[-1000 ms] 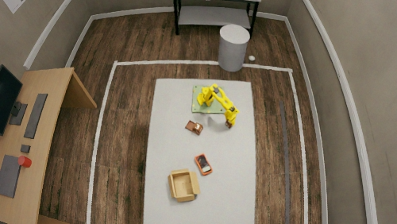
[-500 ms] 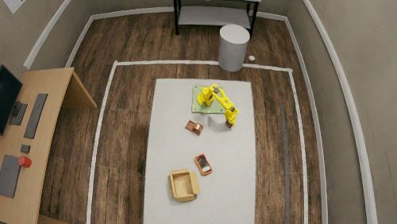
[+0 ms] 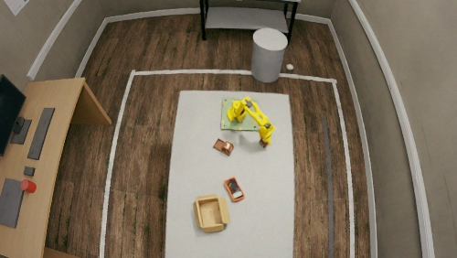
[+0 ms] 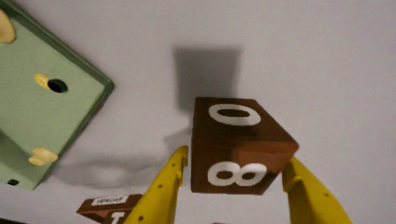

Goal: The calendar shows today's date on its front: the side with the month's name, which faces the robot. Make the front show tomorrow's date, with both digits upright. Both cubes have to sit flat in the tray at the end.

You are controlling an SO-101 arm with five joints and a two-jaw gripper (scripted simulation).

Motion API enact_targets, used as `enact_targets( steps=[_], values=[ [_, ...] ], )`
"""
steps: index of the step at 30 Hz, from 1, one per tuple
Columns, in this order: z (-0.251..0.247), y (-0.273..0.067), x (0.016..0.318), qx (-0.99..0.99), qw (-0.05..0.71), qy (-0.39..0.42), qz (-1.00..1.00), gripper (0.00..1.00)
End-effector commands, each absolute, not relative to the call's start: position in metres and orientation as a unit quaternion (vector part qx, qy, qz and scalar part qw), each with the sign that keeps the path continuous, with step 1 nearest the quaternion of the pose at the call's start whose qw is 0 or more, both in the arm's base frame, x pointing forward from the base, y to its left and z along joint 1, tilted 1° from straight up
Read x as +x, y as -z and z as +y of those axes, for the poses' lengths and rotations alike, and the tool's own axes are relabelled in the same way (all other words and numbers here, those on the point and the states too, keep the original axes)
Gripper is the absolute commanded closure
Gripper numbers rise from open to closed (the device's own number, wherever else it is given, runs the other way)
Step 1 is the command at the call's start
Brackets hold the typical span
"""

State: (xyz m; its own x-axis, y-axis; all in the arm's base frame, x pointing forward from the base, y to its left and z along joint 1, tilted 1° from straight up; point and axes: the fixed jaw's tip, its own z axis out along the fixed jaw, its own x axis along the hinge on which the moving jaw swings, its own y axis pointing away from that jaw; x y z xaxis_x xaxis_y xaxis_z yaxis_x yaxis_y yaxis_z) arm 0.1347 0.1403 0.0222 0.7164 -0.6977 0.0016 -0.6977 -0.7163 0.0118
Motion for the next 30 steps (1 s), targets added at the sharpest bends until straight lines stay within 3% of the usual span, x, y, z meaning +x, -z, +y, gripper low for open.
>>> enact_targets(
  steps=[1, 15, 30],
  values=[
    [0.143, -0.036, 0.135, 0.926, 0.003, 0.001, -0.377, 0.64],
    [0.142, -0.072, 0.134, 0.926, 0.003, 0.001, -0.377, 0.64],
    [0.141, -0.074, 0.134, 0.926, 0.003, 0.001, -0.377, 0.64]
  ],
)
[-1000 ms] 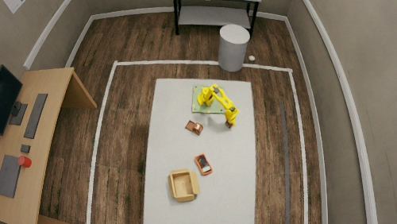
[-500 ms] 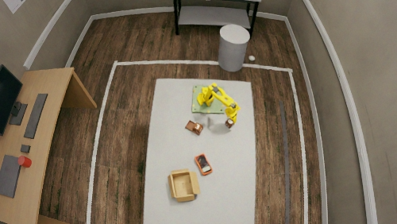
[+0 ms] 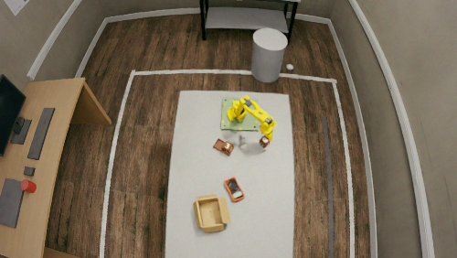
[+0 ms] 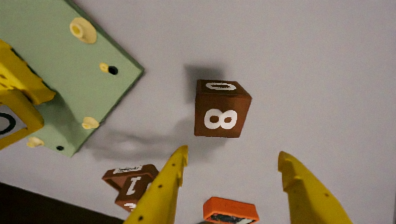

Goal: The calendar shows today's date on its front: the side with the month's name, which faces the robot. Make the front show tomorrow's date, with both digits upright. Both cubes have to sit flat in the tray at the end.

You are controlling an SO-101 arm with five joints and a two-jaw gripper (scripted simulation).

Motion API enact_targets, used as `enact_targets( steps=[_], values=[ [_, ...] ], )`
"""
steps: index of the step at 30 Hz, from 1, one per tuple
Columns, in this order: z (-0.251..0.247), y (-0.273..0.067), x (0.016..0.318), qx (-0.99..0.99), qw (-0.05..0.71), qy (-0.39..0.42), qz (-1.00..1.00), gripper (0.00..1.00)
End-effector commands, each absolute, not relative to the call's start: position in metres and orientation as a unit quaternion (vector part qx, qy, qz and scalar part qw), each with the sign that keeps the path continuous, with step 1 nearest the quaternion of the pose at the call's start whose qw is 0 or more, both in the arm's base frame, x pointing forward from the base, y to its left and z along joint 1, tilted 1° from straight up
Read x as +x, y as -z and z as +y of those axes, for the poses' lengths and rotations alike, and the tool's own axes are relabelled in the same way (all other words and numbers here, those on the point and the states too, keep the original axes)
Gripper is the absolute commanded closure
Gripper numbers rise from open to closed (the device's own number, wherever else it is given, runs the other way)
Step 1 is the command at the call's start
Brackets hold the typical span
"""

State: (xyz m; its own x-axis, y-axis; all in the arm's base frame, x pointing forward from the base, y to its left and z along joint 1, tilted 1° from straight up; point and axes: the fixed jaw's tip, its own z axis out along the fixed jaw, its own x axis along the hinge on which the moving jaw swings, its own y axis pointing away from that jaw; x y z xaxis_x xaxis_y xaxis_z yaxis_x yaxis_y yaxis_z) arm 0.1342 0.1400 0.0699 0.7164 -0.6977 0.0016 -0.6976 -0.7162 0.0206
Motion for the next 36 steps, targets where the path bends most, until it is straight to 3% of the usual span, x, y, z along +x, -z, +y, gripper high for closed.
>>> enact_targets(
  steps=[1, 15, 36],
  values=[
    [0.141, -0.074, 0.134, 0.926, 0.003, 0.001, -0.377, 0.64],
    [0.142, -0.079, 0.135, 0.926, -0.011, -0.004, -0.377, 0.64],
    [0.143, -0.155, 0.135, 0.9, -0.22, -0.085, -0.367, 0.65]
  ],
)
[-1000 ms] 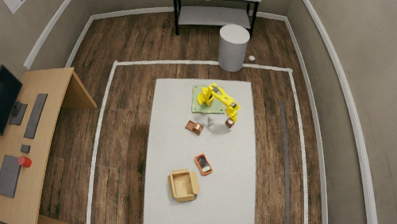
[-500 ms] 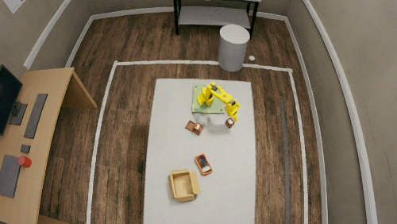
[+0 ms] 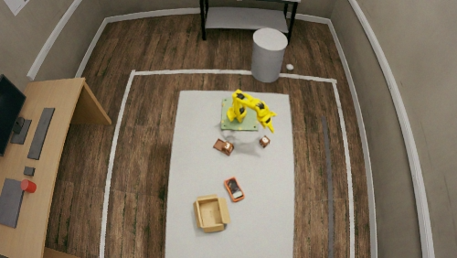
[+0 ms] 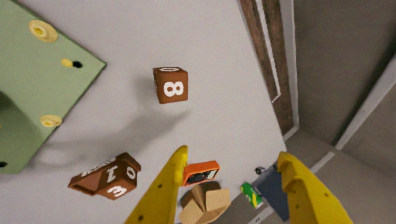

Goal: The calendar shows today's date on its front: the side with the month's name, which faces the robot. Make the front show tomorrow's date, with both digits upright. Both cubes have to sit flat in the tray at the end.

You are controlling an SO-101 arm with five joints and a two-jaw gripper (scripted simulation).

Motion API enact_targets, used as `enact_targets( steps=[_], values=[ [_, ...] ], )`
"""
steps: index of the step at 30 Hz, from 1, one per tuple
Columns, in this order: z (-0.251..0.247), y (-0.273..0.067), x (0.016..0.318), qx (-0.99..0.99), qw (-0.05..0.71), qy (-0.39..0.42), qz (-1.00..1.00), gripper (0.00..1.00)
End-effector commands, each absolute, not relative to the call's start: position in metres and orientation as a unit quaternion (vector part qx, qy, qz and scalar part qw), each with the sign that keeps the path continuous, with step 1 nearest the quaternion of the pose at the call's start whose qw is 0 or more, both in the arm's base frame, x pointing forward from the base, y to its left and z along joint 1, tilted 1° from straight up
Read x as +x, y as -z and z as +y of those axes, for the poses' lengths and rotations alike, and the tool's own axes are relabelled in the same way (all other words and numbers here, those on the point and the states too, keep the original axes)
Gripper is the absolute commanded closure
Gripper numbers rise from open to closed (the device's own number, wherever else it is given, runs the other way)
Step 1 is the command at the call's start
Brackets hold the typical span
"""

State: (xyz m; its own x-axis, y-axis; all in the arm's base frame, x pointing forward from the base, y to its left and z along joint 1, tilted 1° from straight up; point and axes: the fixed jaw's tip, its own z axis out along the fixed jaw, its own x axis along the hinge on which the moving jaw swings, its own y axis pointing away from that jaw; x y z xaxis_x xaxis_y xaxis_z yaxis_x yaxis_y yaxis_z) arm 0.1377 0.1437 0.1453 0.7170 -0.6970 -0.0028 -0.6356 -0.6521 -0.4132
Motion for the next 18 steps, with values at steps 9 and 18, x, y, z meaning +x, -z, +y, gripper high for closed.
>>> enact_targets(
  steps=[9, 18],
  values=[
    [0.1426, -0.1581, 0.1347, -0.898, 0.228, 0.088, 0.366, 0.65],
    [0.1436, -0.1579, 0.1346, -0.891, 0.23, 0.083, 0.384, 0.65]
  ],
)
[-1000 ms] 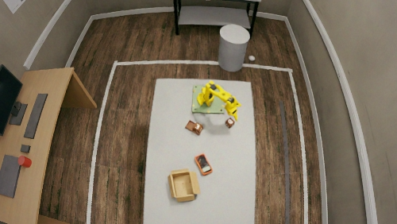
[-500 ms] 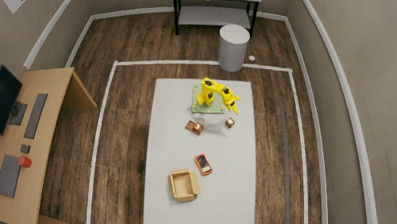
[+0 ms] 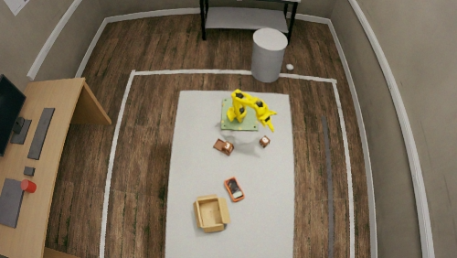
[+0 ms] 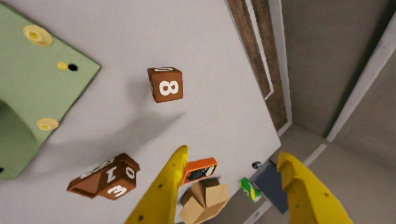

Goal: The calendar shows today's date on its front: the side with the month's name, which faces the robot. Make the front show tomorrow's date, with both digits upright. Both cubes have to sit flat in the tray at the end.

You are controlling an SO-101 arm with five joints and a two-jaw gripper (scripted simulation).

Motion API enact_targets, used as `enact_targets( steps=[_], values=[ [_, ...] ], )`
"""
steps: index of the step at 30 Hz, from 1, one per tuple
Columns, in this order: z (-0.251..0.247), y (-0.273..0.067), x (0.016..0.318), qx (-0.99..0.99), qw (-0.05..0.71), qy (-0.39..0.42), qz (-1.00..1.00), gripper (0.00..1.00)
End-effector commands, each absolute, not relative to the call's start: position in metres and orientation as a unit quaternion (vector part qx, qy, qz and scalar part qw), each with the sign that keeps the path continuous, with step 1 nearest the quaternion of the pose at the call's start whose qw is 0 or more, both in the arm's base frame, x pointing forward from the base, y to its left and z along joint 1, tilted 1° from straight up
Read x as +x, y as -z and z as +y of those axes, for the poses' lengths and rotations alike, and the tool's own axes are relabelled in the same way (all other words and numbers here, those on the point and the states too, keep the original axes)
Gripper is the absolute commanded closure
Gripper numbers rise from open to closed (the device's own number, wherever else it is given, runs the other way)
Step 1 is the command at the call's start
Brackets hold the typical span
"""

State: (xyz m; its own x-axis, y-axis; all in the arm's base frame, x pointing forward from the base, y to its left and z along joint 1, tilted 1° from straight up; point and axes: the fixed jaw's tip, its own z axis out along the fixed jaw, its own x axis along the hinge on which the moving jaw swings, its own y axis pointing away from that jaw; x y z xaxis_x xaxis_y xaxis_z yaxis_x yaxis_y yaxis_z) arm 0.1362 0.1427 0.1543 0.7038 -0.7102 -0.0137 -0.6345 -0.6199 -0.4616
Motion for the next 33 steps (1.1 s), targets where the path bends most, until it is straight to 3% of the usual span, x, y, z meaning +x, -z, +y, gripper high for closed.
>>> enact_targets(
  steps=[1, 33],
  values=[
    [0.144, -0.158, 0.135, -0.888, 0.231, 0.082, 0.388, 0.65],
    [0.166, -0.152, 0.134, -0.655, 0.243, -0.03, 0.715, 0.65]
  ],
)
